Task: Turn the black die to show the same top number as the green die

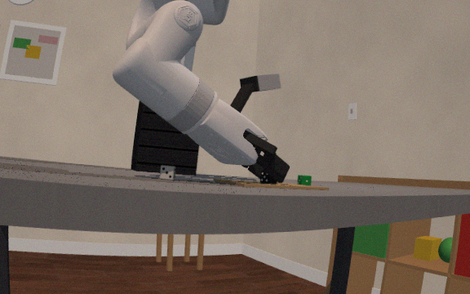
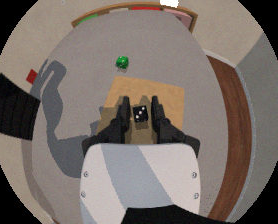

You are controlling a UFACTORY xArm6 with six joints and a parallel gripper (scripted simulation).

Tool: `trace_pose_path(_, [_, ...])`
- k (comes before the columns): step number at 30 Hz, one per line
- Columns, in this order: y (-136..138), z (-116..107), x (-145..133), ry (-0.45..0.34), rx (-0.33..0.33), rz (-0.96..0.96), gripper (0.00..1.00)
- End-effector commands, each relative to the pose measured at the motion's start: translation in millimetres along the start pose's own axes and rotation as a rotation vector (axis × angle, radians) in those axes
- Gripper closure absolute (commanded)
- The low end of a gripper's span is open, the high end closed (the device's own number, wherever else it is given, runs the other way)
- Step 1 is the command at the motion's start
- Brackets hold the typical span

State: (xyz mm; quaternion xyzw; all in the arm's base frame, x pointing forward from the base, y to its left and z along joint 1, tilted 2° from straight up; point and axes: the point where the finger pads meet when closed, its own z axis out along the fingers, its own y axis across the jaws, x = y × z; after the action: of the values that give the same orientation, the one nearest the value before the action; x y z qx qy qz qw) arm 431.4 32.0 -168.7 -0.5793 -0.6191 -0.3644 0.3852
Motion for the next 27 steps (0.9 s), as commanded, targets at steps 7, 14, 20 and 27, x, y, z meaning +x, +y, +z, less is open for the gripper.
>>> trace_pose_path(7, [1.4,-6.0,0.7,-0.001,-0.001,-0.003,0.64])
trace_pose_path(14, [1.4,-29.3,0.7,-0.001,-0.001,-0.003,0.64])
trace_pose_path(20, [1.4,-43.1,0.7,-0.001,-0.001,-0.003,0.64])
trace_pose_path(27, [1.4,-51.0,0.7,-0.001,-0.001,-0.003,0.64])
